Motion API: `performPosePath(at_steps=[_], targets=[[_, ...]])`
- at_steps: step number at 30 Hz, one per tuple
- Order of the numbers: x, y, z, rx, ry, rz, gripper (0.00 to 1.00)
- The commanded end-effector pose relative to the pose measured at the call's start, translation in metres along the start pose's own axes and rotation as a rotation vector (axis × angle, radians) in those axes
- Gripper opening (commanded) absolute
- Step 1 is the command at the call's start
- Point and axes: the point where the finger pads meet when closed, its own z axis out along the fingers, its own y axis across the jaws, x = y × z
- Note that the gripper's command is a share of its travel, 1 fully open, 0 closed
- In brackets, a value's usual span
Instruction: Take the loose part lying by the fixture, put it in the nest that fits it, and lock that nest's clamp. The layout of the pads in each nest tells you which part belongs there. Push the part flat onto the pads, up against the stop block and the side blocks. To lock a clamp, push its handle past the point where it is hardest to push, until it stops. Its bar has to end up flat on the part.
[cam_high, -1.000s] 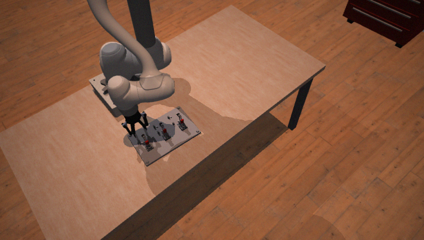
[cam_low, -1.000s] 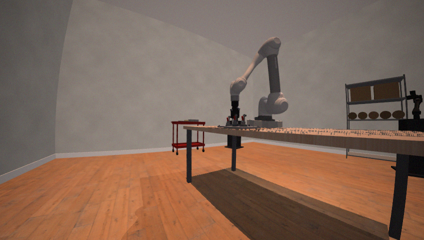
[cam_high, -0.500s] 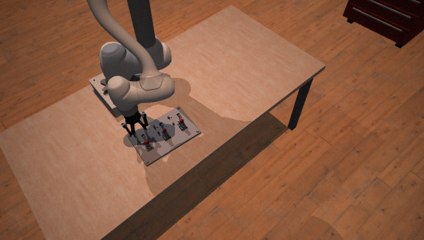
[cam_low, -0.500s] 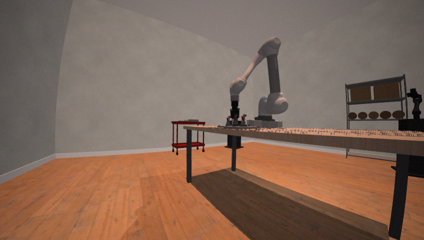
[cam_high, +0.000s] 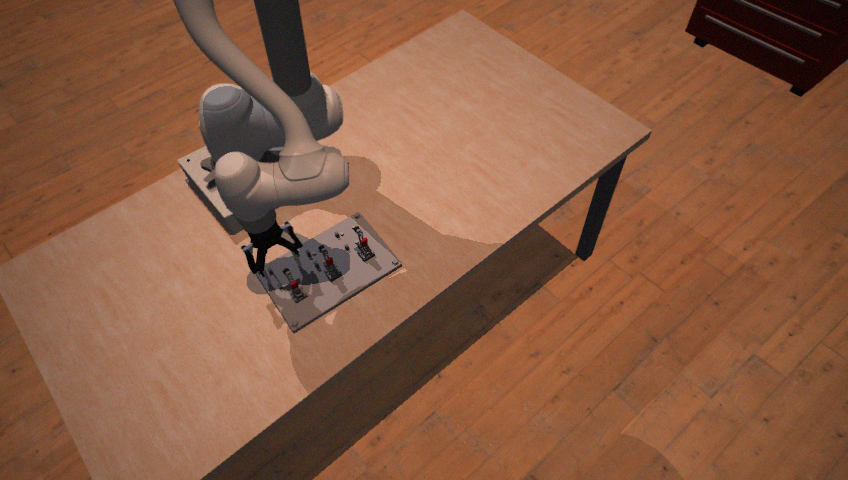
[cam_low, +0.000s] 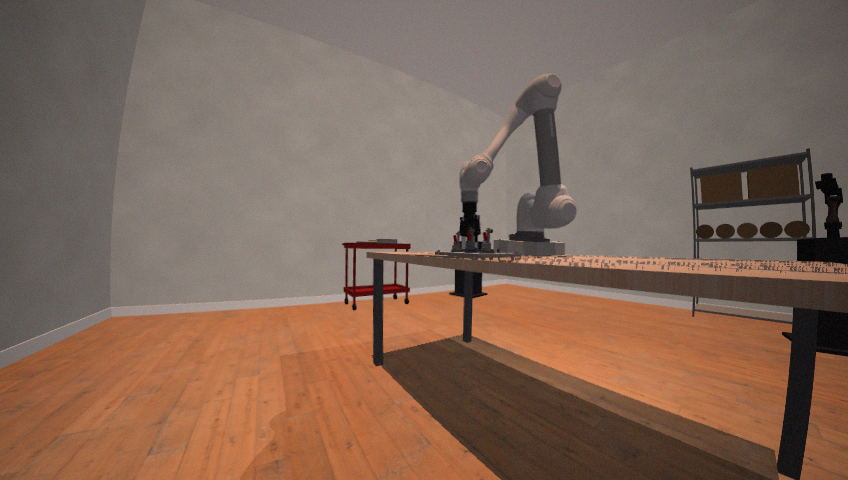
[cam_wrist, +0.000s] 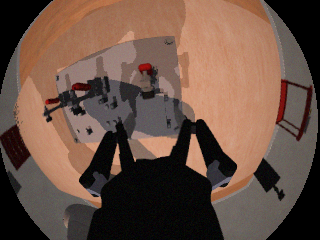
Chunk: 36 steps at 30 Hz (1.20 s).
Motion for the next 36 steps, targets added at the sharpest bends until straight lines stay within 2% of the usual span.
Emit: performPosePath(at_steps=[1,27,36], targets=[[0.0,0.0,0.0,0.0,0.0,0.0,0.62],[0.0,0.0,-0.001,0.0,0.0,0.0,0.62],[0.0,0.0,-0.012,0.0,0.0,0.0,0.62]])
